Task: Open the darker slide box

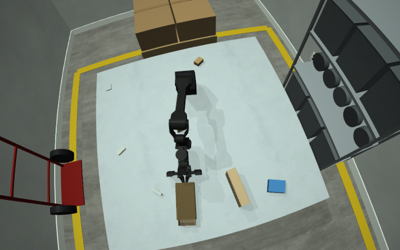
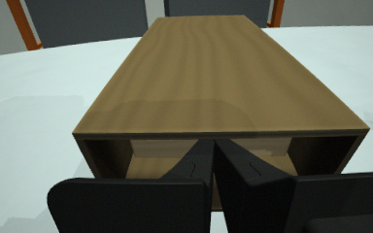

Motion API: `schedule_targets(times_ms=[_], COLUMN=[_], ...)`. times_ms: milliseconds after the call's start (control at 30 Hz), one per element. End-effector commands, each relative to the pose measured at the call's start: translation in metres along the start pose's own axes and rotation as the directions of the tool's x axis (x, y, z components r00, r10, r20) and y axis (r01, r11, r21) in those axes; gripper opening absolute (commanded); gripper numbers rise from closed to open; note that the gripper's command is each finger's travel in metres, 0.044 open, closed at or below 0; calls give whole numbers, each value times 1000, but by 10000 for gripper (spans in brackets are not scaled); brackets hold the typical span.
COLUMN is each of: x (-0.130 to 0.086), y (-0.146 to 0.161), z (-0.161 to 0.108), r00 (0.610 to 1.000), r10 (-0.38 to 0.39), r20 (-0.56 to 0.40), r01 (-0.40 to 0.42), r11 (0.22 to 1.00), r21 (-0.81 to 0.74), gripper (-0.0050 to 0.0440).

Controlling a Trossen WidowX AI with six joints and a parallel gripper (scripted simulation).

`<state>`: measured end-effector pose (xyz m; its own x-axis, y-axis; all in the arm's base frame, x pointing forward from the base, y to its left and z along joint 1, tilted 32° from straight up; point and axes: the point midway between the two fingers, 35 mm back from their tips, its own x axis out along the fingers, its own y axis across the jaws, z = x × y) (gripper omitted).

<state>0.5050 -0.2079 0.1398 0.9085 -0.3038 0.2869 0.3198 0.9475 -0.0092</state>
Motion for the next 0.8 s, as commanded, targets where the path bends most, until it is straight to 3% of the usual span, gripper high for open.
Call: schedule_targets(times_ms=[0,100,433,533,667,767], x=[-16,-40,-36,-45,-73,-79], y=[-1,-1,-1,-2,-1,-1], z=[11,6,19,17,31,33], r00=[1000,997,999,995,982,978], r10=[2,3,4,1,0,0], r20=[-17,-72,-47,-98,-190,-207], r01=[-2,-4,-4,-1,-1,-1], r11=[1000,1000,1000,1000,1000,1000], r21=[-9,-10,-4,-7,-4,-3], gripper=[-50,-50,-50,-50,-50,-50])
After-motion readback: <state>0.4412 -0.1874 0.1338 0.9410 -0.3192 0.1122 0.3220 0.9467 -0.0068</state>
